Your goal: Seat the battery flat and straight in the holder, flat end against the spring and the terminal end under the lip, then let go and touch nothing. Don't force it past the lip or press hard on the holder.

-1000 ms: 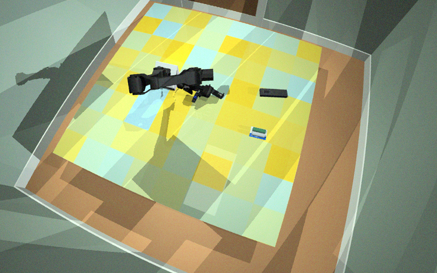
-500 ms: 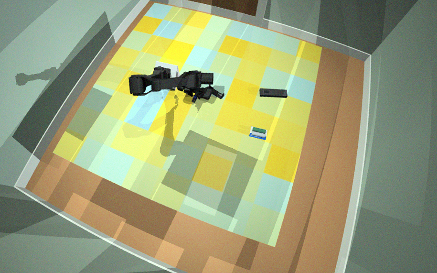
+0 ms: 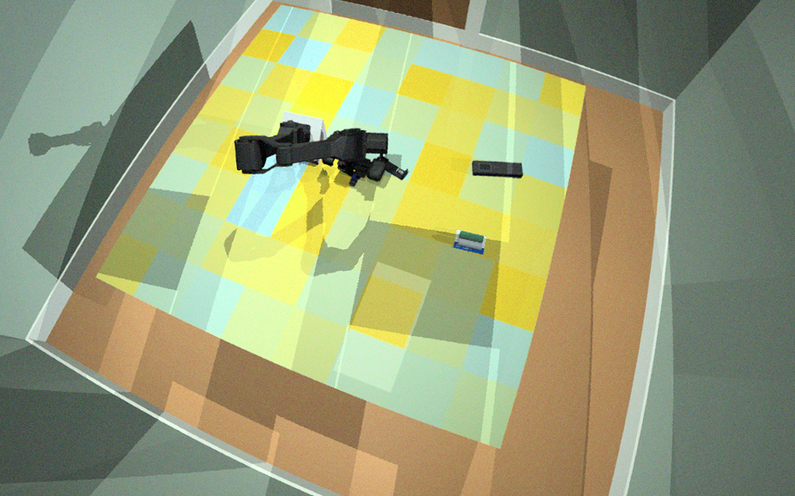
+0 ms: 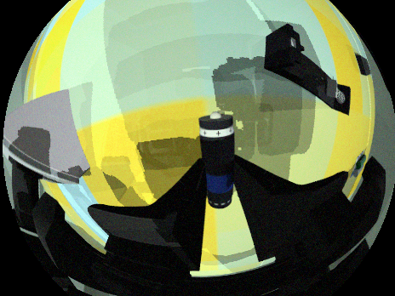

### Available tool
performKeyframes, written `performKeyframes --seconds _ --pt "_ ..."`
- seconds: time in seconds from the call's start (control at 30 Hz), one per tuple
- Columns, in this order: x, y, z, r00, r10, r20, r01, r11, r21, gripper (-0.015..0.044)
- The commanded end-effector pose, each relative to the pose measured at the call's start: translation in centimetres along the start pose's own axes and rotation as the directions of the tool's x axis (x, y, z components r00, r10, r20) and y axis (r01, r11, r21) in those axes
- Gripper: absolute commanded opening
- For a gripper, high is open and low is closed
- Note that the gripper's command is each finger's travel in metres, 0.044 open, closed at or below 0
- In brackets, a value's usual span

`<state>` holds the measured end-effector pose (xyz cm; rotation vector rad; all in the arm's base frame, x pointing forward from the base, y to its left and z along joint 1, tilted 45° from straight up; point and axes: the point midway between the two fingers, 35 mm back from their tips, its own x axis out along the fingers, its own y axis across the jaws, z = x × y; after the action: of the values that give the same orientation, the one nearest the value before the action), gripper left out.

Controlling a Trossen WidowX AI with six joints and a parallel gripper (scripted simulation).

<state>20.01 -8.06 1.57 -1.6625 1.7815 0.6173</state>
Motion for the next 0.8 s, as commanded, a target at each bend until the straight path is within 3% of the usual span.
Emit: performKeyframes --seconds 0.0,0.2,0.4,0.77 --pt "-0.3 0.0 0.1 1.000 0.003 -0.003 -0.003 1.000 -0.008 0.0065" --pt "-4.4 0.0 0.1 1.000 0.004 -0.001 -0.004 1.000 -0.008 0.0065" --pt "-4.9 0.0 0.1 1.000 0.004 -0.002 -0.004 1.000 -0.017 0.0065" --pt "-6.4 -4.1 2.5 1.000 0.003 0.003 -0.001 0.849 -0.529 0.0065"
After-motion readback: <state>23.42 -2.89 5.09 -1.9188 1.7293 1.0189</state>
